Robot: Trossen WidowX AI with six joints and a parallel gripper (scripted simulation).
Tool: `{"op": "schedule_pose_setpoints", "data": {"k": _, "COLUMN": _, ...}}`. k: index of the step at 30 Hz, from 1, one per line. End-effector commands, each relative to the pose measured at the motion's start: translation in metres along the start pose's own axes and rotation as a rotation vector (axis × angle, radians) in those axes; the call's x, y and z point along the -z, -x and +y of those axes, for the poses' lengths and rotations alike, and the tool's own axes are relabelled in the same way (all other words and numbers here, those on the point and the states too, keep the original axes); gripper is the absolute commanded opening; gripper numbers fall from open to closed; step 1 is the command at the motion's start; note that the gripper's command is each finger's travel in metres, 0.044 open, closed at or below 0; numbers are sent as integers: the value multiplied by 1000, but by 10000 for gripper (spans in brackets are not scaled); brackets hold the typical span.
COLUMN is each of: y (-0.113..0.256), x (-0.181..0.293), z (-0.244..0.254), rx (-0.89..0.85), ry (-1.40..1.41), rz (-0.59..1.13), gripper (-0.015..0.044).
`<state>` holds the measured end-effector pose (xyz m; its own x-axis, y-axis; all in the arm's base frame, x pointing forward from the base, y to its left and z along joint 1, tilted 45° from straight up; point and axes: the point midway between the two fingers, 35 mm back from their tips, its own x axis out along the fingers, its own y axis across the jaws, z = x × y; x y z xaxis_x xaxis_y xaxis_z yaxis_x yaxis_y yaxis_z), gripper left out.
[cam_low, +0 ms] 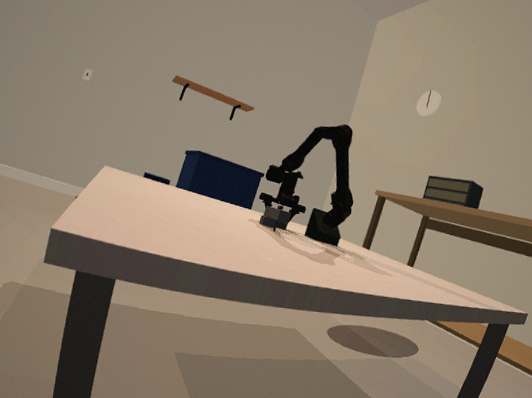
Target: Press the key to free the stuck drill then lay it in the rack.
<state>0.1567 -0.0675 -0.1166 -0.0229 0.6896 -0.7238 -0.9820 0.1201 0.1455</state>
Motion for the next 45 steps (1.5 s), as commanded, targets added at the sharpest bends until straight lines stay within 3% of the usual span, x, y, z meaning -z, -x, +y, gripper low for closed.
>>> {"op": "schedule_pose_setpoints", "data": {"k": 1, "y": 8, "x": 0, "z": 0, "rx": 1, "ry": -1, "rz": -2, "gripper": 440}}
{"op": "schedule_pose_setpoints", "data": {"k": 18, "y": 79, "x": 1, "z": 0, "rx": 1, "ry": -5, "rz": -5, "gripper": 440}}
{"op": "schedule_pose_setpoints", "data": {"k": 21, "y": 72, "x": 3, "z": 0, "rx": 4, "ry": -18, "rz": 4, "gripper": 440}}
{"op": "schedule_pose_setpoints", "data": {"k": 25, "y": 81, "x": 40, "z": 0, "rx": 50, "ry": -177, "rz": 308, "gripper": 440}}
{"op": "schedule_pose_setpoints", "data": {"k": 29, "y": 112, "x": 79, "z": -3, "rx": 226, "ry": -412, "rz": 660, "gripper": 440}}
{"op": "schedule_pose_setpoints", "data": {"k": 34, "y": 176, "x": 103, "z": -3, "rx": 630, "ry": -742, "rz": 1020, "gripper": 440}}
{"op": "schedule_pose_setpoints", "data": {"k": 45, "y": 253, "x": 93, "z": 17, "rx": 1245, "ry": -1087, "rz": 1218, "gripper": 440}}
